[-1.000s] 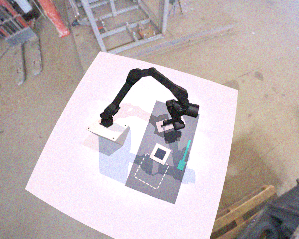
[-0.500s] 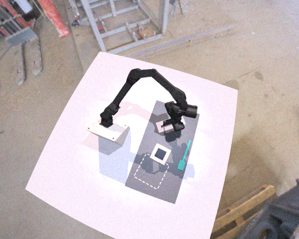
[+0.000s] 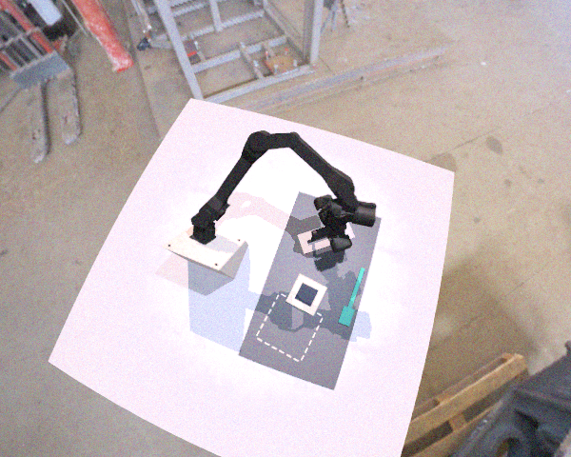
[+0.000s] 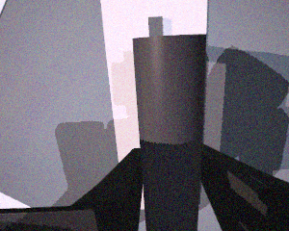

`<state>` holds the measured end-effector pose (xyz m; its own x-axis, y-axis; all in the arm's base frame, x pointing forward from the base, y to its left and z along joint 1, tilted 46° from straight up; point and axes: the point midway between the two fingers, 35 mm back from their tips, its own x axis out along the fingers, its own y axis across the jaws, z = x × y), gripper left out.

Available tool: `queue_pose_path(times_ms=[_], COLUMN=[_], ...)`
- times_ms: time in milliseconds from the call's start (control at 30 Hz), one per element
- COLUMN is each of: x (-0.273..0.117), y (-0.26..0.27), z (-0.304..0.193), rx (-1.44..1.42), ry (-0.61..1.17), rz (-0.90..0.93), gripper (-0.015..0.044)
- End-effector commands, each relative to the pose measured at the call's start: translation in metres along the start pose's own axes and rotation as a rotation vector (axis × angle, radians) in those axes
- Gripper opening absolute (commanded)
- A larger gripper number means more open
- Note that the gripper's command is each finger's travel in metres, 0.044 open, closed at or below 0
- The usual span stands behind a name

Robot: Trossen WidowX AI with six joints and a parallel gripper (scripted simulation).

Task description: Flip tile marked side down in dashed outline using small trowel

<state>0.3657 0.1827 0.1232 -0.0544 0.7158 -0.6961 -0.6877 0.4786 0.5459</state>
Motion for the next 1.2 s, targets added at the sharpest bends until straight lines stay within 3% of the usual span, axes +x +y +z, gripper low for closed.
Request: queue_pose_path(times_ms=[0, 533, 1167], x=[0.0012, 0.0012, 0.0012], y=[0.0011, 0.0011, 0.0011], z=[-0.0004, -0.0004, -0.0004], rx=[0.006, 0.026, 0.591], ry=[0.002, 0.002, 0.004], rz=[0.005, 0.005, 0.004], gripper=[0.0130, 0.0130, 0.0130])
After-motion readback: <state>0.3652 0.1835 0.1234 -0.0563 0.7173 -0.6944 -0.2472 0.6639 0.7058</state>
